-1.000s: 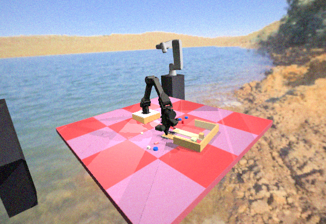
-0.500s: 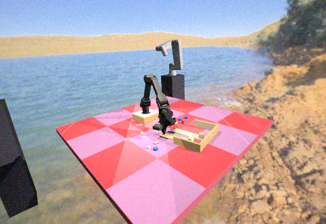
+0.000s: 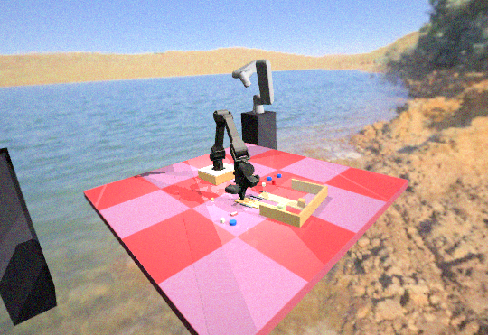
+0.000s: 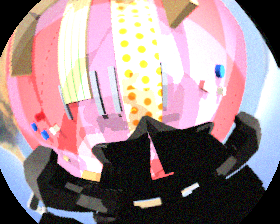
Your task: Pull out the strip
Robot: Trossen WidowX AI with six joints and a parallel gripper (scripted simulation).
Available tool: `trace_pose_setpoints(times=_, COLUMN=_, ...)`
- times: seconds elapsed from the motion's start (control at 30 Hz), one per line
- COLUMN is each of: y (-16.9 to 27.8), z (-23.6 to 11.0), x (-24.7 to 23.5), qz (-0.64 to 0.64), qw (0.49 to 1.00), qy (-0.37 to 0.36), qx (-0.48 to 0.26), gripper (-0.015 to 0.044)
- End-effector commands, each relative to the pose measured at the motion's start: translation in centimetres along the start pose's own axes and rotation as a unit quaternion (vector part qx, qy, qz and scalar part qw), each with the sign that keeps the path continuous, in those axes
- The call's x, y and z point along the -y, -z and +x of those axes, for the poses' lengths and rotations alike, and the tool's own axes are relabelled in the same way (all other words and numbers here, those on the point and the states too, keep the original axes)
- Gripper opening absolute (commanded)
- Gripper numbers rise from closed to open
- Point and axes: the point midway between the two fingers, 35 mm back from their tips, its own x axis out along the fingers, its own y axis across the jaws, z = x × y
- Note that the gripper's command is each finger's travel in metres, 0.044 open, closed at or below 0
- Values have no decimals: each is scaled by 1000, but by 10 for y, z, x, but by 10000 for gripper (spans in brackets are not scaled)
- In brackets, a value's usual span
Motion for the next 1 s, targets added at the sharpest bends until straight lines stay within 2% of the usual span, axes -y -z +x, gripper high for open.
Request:
trace_pose_setpoints(times=0.0, y=16, z=6, x=-1, qz=0, qw=1000, qy=-4, qx=-14, gripper=0)
trace_pose_setpoints(times=0.97, y=58, z=5, x=-2, qz=0, qw=1000, qy=-4, qx=-16, gripper=0)
